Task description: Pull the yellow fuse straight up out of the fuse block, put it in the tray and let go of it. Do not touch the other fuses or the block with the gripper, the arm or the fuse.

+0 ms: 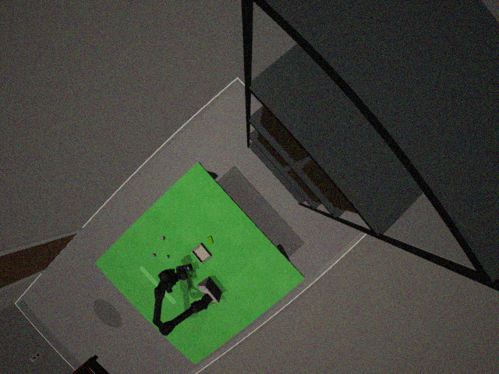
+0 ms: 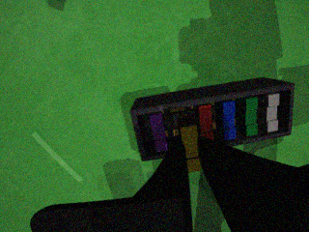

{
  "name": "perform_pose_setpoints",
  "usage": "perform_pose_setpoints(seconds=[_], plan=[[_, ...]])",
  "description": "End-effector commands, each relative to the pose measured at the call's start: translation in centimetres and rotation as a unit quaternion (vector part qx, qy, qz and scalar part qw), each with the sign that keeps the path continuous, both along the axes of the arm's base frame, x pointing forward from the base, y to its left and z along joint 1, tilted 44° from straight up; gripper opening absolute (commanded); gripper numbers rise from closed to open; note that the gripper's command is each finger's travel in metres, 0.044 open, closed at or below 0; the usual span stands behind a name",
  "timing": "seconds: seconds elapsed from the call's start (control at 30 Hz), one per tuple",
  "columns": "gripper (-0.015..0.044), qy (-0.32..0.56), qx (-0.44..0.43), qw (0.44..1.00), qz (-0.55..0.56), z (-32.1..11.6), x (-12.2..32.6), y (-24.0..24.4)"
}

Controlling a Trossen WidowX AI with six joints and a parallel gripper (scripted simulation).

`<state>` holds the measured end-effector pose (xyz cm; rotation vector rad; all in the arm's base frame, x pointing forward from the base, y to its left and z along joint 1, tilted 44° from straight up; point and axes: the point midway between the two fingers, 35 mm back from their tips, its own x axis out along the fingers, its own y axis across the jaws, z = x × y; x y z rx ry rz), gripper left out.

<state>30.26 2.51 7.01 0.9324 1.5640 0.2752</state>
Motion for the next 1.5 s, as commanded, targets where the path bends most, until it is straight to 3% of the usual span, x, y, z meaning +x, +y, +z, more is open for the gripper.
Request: perform_pose_setpoints(seconds=[0.0,0.97,1.47], plan=[[0.0,-0.002,-0.003,1.0,0.003,0.2,0.0,-0.2],[0.0,-0.002,-0.003,1.0,0.002,2.1,-0.2,-2.2],[0.0,-0.002,-0.013,1.0,-0.001,-2.9,1.7,-8.6]])
